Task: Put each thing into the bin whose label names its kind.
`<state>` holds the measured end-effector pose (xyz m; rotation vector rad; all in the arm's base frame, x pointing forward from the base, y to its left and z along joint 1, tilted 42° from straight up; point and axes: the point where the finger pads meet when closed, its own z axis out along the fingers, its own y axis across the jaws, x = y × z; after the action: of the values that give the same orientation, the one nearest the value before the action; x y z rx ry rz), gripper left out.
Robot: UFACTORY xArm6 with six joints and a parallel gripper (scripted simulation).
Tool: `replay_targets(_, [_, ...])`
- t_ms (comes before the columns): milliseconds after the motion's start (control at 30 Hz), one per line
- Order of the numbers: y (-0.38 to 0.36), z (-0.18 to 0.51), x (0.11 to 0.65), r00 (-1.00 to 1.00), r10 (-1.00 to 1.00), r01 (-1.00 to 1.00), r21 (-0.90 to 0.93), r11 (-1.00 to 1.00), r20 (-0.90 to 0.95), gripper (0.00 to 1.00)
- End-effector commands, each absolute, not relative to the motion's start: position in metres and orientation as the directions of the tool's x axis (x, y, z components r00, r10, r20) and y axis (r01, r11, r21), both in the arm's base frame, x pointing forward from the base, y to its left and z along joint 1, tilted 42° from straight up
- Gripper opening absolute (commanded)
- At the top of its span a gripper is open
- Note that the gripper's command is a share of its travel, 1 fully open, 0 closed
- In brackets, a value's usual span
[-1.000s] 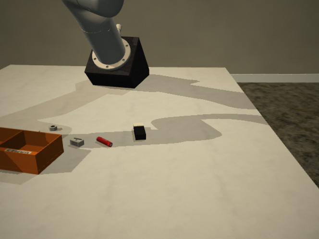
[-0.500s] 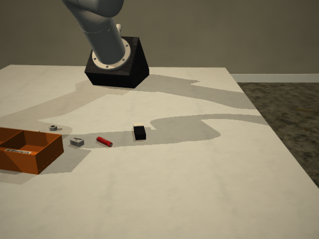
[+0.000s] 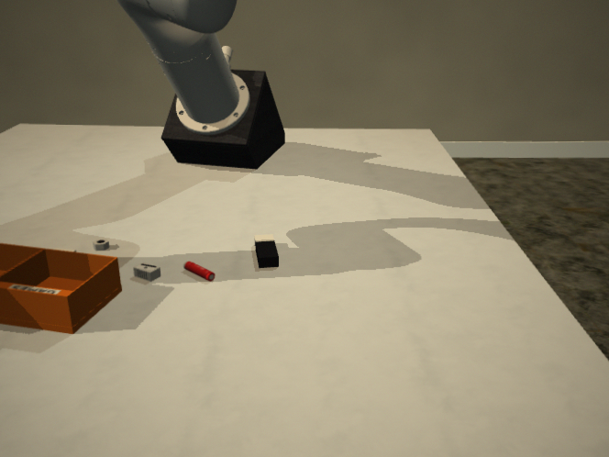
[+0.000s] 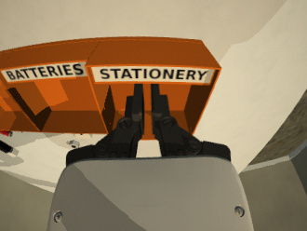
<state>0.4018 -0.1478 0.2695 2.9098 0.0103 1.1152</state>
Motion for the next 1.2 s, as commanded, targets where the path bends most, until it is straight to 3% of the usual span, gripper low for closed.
replay_targets(0, [-0.148,0.271,0.402,0.742,0.016,-0.003,0.027,-1.0,0.67,0.07])
replay_targets(1167, [-0.148,0.289,0.386,0.742,0.016,-0.003,0.027,-1.0,0.67,0.07])
